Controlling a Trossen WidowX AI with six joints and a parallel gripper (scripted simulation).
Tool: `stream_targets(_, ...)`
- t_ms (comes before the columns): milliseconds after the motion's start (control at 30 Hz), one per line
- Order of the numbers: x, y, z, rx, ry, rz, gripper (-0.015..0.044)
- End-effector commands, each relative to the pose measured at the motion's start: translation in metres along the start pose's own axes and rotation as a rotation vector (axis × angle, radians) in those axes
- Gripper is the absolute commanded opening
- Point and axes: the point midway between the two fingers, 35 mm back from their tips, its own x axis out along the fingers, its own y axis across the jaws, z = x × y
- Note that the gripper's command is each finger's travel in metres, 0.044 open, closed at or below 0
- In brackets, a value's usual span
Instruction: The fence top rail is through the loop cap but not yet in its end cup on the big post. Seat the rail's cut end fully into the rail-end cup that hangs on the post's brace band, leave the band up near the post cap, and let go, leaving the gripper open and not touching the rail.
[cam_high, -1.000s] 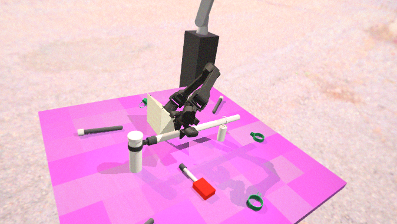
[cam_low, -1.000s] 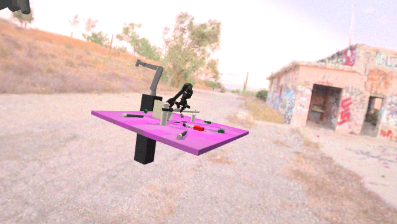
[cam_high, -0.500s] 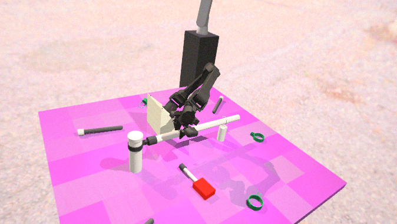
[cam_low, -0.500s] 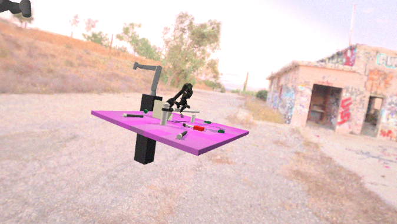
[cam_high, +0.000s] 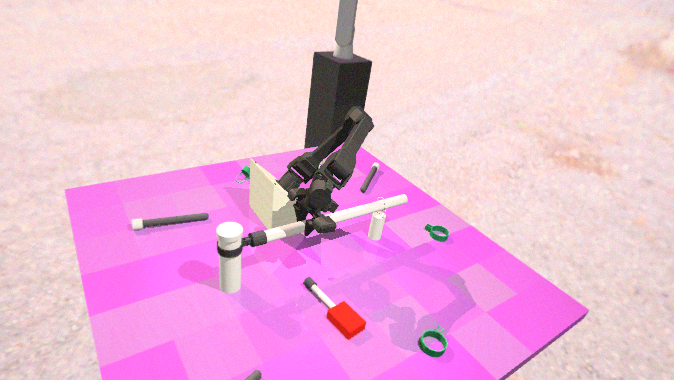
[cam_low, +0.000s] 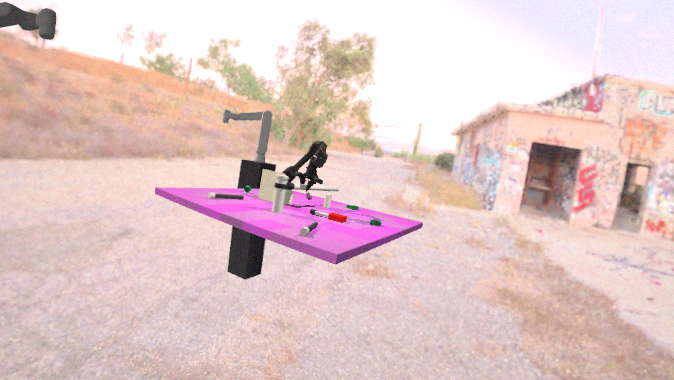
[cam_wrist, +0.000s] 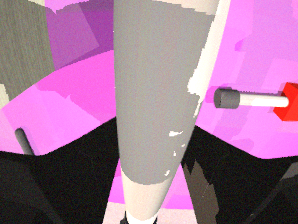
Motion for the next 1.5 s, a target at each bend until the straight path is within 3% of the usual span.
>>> stream_targets(0,-0.001,0.0,-0.005,0.0,0.004,-0.001,0.0)
stream_targets(1467,-0.001,0.0,-0.036,0.0,0.006,-0.001,0.0)
